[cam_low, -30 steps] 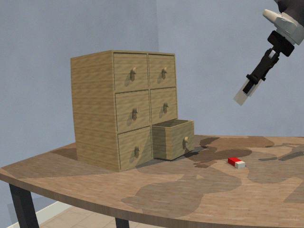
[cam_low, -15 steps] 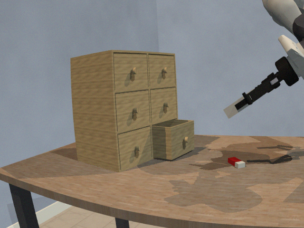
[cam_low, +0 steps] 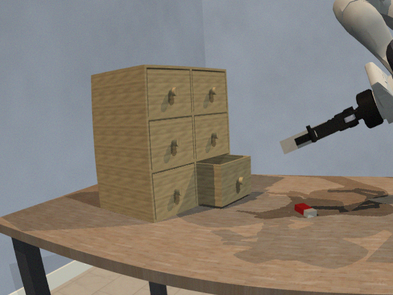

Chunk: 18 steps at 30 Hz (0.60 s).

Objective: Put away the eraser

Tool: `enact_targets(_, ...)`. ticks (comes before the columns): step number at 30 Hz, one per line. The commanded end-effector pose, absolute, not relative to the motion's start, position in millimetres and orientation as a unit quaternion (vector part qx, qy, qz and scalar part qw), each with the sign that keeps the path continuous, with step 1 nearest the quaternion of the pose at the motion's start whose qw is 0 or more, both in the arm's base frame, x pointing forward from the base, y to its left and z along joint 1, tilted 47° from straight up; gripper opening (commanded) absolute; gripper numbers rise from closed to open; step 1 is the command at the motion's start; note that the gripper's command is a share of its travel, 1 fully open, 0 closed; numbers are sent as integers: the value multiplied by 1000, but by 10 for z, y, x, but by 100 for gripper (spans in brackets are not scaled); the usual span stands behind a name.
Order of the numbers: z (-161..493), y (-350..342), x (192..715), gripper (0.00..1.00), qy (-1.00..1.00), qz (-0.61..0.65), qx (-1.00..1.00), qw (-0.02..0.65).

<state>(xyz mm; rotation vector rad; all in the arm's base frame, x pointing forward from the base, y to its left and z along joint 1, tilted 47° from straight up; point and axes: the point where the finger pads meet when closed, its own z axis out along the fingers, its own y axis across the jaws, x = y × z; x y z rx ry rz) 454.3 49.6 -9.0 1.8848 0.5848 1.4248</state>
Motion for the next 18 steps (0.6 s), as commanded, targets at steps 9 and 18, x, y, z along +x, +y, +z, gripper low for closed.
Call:
enact_targets(9,-23,527,4604,0,210,576,717,332)
enact_targets(18,-23,527,4604,0,210,576,717,332)
